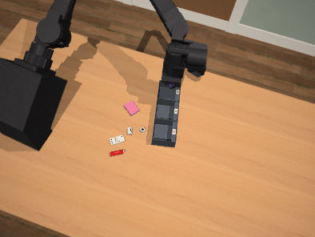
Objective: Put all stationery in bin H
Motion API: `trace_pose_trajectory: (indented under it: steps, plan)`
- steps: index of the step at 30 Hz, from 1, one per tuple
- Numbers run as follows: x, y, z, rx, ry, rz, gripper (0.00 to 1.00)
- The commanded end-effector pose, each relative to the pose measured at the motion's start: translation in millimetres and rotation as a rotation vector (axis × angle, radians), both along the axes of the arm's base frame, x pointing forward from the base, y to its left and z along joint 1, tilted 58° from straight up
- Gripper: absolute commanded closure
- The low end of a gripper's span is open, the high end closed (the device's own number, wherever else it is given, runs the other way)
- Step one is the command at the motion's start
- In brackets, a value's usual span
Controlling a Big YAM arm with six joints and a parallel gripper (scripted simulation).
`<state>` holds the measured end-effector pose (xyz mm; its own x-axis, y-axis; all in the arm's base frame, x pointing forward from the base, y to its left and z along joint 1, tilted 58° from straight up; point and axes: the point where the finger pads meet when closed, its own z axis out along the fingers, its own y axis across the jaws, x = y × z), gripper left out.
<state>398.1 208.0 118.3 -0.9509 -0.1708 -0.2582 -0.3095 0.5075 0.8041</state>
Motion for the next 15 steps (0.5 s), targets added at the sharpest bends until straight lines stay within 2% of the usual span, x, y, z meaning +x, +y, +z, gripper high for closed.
trace_pose_trajectory:
  steps: [1,15]
  plan:
    - [-3.2,12,-11,-0.003,0.019,0.003,0.91]
    - [-4.4,39,-29,-0.003,0.019,0.003,0.91]
